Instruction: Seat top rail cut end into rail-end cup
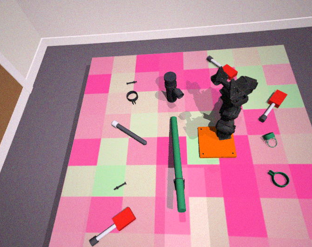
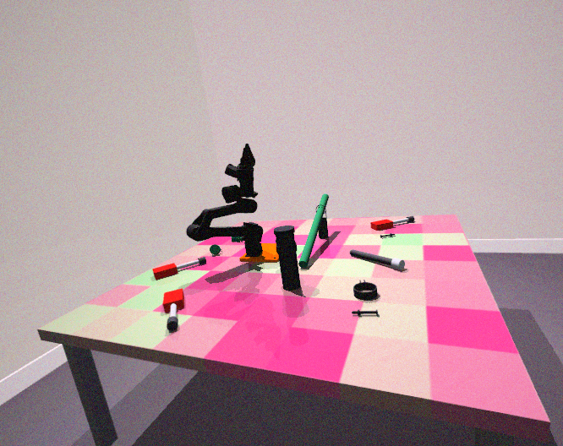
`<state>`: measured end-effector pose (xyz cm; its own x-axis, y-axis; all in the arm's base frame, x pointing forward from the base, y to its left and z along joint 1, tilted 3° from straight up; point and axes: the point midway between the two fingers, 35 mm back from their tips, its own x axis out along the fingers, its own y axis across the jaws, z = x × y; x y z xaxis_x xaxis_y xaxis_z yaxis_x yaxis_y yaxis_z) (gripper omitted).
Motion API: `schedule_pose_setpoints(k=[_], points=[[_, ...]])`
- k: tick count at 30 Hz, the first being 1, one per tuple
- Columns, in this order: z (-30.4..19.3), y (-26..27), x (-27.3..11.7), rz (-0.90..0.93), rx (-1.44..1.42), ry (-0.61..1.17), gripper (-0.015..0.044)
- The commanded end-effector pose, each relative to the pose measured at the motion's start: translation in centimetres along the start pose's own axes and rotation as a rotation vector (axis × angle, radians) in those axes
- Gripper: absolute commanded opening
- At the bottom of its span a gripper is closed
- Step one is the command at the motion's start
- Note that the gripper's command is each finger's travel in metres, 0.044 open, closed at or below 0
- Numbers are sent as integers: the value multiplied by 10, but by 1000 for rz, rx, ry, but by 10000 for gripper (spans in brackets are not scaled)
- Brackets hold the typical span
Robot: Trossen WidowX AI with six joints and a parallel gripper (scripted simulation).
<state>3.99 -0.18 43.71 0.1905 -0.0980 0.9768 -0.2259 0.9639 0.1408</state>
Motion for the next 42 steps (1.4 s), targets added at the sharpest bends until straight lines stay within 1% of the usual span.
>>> schedule_pose_setpoints(k=[1,2,7,10,14,17,21,27,32,37,42], points=[[-1,1,1,4,-5,5,426],[-5,5,3,18,-20,22,440],[-38,27,16,115,-120,154,440],[-71,43,25,189,-180,288,440],[-133,53,28,261,-247,562,440],[-178,48,21,282,-296,794,440],[-211,35,8,276,-335,1000,440],[-247,3,-17,209,-390,1304,440],[-261,-28,-45,109,-407,1574,440],[-259,-57,-75,-35,-403,1839,440],[-243,-81,-102,-216,-384,2077,440]])
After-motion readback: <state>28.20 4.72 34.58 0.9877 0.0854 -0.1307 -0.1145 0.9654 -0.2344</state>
